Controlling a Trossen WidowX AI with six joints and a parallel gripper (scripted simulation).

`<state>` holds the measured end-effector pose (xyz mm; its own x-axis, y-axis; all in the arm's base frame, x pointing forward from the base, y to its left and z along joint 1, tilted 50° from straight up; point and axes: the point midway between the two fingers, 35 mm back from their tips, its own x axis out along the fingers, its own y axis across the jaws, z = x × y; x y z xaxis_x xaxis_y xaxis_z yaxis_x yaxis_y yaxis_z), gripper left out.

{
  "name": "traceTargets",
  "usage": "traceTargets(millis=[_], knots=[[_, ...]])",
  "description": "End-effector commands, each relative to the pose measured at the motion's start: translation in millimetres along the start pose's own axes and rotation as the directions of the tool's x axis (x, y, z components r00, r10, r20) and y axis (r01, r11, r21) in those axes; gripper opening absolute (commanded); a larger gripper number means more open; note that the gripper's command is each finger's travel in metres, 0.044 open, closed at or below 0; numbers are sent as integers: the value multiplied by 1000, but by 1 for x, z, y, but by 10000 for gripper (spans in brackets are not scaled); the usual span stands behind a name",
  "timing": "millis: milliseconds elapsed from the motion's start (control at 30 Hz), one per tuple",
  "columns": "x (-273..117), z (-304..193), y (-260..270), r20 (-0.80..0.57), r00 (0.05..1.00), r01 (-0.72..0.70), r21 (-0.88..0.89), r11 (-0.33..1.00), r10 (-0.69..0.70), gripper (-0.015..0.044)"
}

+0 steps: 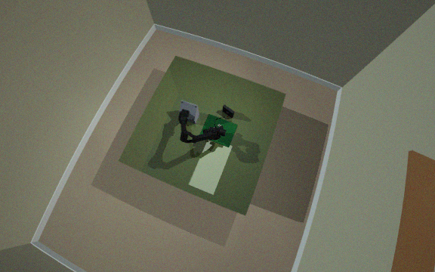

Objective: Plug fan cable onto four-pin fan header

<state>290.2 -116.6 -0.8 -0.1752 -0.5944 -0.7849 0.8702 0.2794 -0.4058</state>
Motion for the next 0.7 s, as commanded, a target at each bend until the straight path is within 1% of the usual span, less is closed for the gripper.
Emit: traceTargets(millis=[0,500,667], knots=[[-17,-2,3,0,1000,-13,8,1000,13,0],[-64,-15,0,3,1000,-9,3,1000,9,0],[-66,-16,0,4,1000,-8,-3,1000,8,0]])
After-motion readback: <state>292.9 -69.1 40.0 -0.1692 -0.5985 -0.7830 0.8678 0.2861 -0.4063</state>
